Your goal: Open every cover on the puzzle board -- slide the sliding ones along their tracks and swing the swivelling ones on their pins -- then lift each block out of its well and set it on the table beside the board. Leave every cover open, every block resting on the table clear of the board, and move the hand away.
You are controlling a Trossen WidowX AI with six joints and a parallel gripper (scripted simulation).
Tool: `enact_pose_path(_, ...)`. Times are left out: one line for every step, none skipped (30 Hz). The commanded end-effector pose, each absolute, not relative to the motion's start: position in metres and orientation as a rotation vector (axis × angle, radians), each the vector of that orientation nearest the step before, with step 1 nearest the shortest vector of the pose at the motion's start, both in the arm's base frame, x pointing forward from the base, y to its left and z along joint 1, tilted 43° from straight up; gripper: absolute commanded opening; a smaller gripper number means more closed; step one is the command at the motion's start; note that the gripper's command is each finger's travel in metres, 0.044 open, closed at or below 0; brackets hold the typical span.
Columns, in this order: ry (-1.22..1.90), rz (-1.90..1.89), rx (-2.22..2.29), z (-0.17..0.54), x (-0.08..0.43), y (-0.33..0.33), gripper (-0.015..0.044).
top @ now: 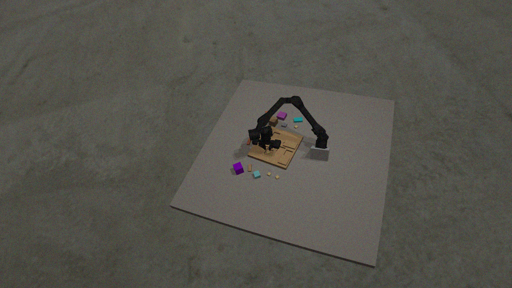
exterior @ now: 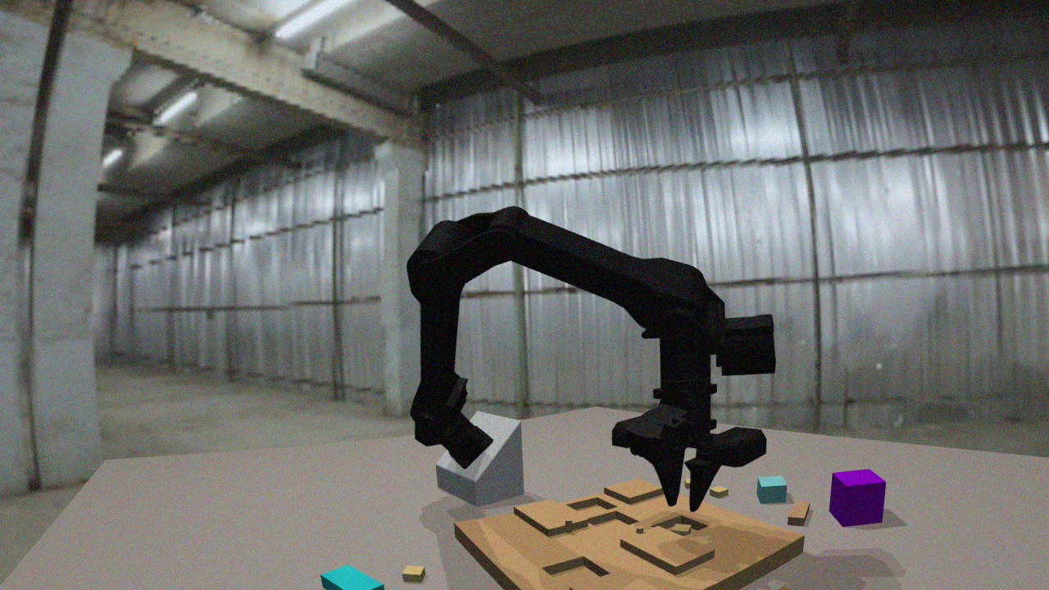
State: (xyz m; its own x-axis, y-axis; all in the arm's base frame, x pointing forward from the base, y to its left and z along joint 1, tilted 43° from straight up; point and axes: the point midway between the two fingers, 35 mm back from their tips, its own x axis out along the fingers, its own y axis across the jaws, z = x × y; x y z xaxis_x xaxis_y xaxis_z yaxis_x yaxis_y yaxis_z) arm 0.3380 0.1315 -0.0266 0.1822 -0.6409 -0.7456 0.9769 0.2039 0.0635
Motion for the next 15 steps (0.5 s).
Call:
enact_pose_path(0.662, -1.254, 0.612, -0.030, 0.339, 0.127, 0.0144)
enact_pose_path(0.662, -1.254, 0.612, -0.031, 0.339, 0.126, 0.0144)
enact_pose_path(0.662, -1.254, 0.612, -0.032, 0.339, 0.125, 0.0144)
enact_pose_path(0.662, -1.254, 0.612, -0.032, 0.339, 0.125, 0.0144)
enact_pose_path(0.662, -1.254, 0.612, -0.033, 0.339, 0.124, 0.0144)
enact_pose_path(0.662, -1.254, 0.612, -0.034, 0.340, 0.123, 0.0144)
enact_pose_path(0.662, -1.254, 0.612, -0.034, 0.340, 0.123, 0.0144)
enact_pose_path(0.662, -1.254, 0.612, -0.035, 0.340, 0.122, 0.0144)
enact_pose_path(0.662, -1.254, 0.612, -0.036, 0.340, 0.121, 0.0144)
enact_pose_path(0.662, -1.254, 0.612, -0.037, 0.340, 0.121, 0.0144)
enact_pose_path(0.662, -1.254, 0.612, -0.037, 0.341, 0.120, 0.0144)
enact_pose_path(0.662, -1.254, 0.612, -0.038, 0.341, 0.120, 0.0144)
enact_pose_path(0.662, -1.254, 0.612, -0.039, 0.341, 0.119, 0.0144)
enact_pose_path(0.662, -1.254, 0.612, -0.039, 0.341, 0.118, 0.0144)
enact_pose_path(0.662, -1.254, 0.612, -0.040, 0.341, 0.118, 0.0144)
